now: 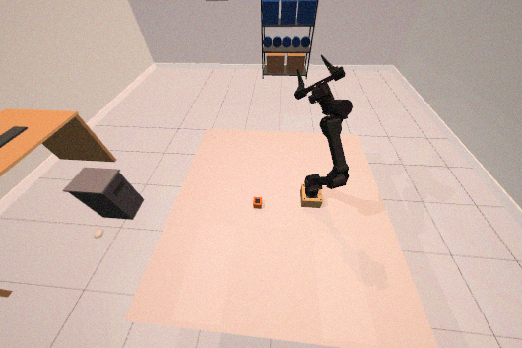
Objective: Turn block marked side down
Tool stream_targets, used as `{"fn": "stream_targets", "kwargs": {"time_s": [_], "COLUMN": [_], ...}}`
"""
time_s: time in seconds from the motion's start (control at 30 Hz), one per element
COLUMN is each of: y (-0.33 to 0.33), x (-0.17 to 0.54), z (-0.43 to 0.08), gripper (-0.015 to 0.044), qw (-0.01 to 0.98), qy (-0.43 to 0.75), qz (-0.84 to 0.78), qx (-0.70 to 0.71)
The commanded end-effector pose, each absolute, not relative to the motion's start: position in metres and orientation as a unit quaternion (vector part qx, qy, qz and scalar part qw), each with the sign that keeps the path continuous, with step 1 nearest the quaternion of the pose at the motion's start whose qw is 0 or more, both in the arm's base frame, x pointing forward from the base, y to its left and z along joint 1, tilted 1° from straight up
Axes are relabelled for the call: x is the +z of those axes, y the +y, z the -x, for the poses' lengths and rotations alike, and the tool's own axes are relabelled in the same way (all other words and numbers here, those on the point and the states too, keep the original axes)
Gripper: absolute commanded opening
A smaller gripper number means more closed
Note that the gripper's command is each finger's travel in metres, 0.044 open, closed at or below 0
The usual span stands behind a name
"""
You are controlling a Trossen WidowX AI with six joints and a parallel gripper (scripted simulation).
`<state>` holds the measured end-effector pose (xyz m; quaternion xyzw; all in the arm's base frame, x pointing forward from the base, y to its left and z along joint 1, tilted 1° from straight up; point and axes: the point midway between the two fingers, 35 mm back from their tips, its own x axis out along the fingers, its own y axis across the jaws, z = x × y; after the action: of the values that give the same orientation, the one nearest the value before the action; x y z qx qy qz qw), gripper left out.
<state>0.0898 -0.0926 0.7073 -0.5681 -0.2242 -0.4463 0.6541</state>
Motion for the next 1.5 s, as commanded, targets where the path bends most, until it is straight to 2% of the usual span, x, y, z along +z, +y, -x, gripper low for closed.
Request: {"fn": "stream_targets", "kwargs": {"time_s": [0.0, 0.23, 0.47, 0.67, 0.9, 1.2, 1.47], "y": [-0.135, -0.18, -0.209, -0.199, -0.157, -0.073, 0.009], "x": [0.682, 0.631, 0.548, 0.467, 0.367, 0.236, 0.133], "z": [-0.119, -0.179, -0.262, -0.327, -0.383, -0.404, -0.367], "gripper": [0.044, 0.044, 0.044, 0.044, 0.044, 0.044, 0.044], "qw": [0.732, 0.836, 0.929, 0.97, 0.977, 0.922, 0.815], "qy": [-0.206, -0.159, -0.066, 0.035, 0.174, 0.383, 0.577], "qz": [0.497, 0.386, 0.241, 0.131, 0.028, -0.052, -0.058], "qx": [-0.418, -0.355, -0.272, -0.199, -0.12, -0.041, -0.004]}}
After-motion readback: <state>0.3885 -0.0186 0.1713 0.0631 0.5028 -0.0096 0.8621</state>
